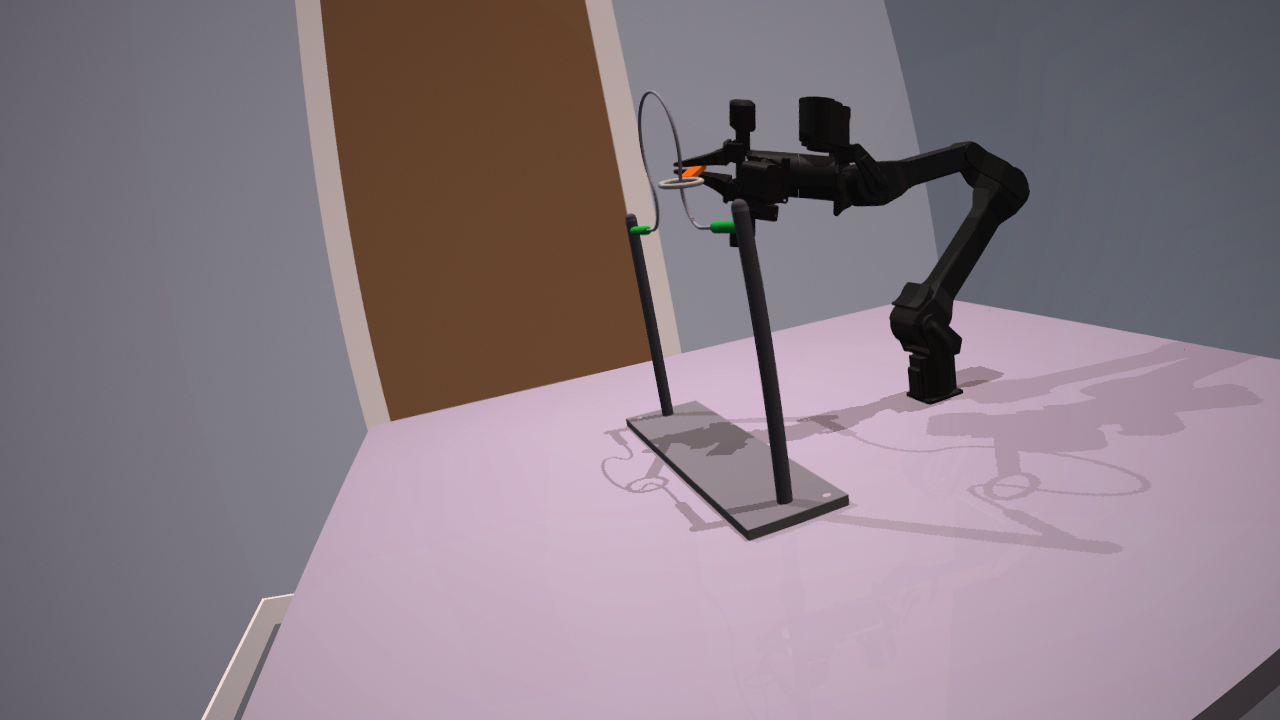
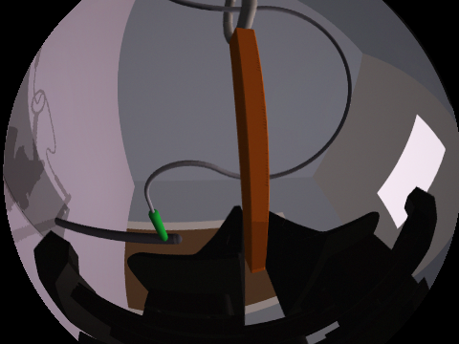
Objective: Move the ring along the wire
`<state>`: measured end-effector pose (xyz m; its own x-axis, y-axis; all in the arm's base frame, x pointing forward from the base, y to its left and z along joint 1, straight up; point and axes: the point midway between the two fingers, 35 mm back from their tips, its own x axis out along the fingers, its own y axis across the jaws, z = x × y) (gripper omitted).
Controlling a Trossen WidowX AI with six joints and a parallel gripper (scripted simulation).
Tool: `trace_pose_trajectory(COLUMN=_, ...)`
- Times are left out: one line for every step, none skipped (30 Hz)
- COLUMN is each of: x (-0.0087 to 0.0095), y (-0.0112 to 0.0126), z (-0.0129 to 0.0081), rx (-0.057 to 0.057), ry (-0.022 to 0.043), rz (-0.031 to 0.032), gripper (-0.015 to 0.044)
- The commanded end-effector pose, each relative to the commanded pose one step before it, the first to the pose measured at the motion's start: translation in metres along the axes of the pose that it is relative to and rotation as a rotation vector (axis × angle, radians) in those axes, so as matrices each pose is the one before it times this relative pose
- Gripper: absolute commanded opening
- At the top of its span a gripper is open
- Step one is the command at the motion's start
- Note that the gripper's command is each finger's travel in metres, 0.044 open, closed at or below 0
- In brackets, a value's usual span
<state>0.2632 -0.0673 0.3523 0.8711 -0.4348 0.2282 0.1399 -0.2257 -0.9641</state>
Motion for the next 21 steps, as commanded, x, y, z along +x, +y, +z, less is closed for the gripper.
trace_pose_trajectory(x=-0.00220, y=0.01454, z=0.00023, rx=0.0637, ry=0.01103, rz=0.04333, gripper=-0.0150)
trace_pose_trajectory(x=-0.00039, y=0.00285, z=0.00004, rx=0.0169, ry=0.00225, rz=0.00978, gripper=-0.0150)
trace_pose_trajectory(x=-0.00035, y=0.00261, z=0.00003, rx=0.0155, ry=0.00210, rz=0.00896, gripper=-0.0150)
trace_pose_trajectory(x=-0.00032, y=0.00241, z=0.00002, rx=0.0143, ry=0.00195, rz=0.00828, gripper=-0.0150)
trace_pose_trajectory(x=-0.00033, y=0.00247, z=0.00002, rx=0.0147, ry=0.00199, rz=0.00852, gripper=-0.0150)
trace_pose_trajectory(x=-0.00034, y=0.00258, z=0.00001, rx=0.0154, ry=0.00207, rz=0.00891, gripper=-0.0150)
trace_pose_trajectory(x=-0.00034, y=0.00262, z=0.00001, rx=0.0156, ry=0.00211, rz=0.00905, gripper=-0.0150)
trace_pose_trajectory(x=-0.00035, y=0.00260, z=0.00003, rx=0.0156, ry=0.00210, rz=0.00904, gripper=-0.0150)
trace_pose_trajectory(x=-0.00035, y=0.00259, z=0.00004, rx=0.0156, ry=0.00210, rz=0.00904, gripper=-0.0150)
trace_pose_trajectory(x=-0.00035, y=0.00259, z=0.00004, rx=0.0156, ry=0.00210, rz=0.00905, gripper=-0.0150)
trace_pose_trajectory(x=-0.00037, y=0.00271, z=0.00004, rx=0.0163, ry=0.00219, rz=0.00946, gripper=-0.0150)
trace_pose_trajectory(x=-0.00036, y=0.00267, z=0.00002, rx=0.0161, ry=0.00216, rz=0.00936, gripper=-0.0150)
trace_pose_trajectory(x=-0.00034, y=0.00259, z=0.00001, rx=0.0156, ry=0.00210, rz=0.00906, gripper=-0.0150)
trace_pose_trajectory(x=-0.00034, y=0.00255, z=0.00002, rx=0.0154, ry=0.00207, rz=0.00895, gripper=-0.0150)
trace_pose_trajectory(x=-0.00035, y=0.00257, z=0.00004, rx=0.0155, ry=0.00209, rz=0.00904, gripper=-0.0150)
trace_pose_trajectory(x=-0.00036, y=0.00260, z=0.00004, rx=0.0157, ry=0.00211, rz=0.00915, gripper=-0.0150)
trace_pose_trajectory(x=-0.00036, y=0.00261, z=0.00004, rx=0.0158, ry=0.00212, rz=0.00919, gripper=-0.0150)
trace_pose_trajectory(x=-0.00038, y=0.00281, z=0.00004, rx=0.0170, ry=0.00227, rz=0.00988, gripper=-0.0150)
trace_pose_trajectory(x=-0.00036, y=0.00274, z=0.00002, rx=0.0165, ry=0.00221, rz=0.00964, gripper=-0.0150)
trace_pose_trajectory(x=-0.00033, y=0.00254, z=0.00000, rx=0.0154, ry=0.00207, rz=0.00895, gripper=-0.0150)
trace_pose_trajectory(x=-0.00033, y=0.00249, z=0.00002, rx=0.0151, ry=0.00203, rz=0.00879, gripper=-0.0150)
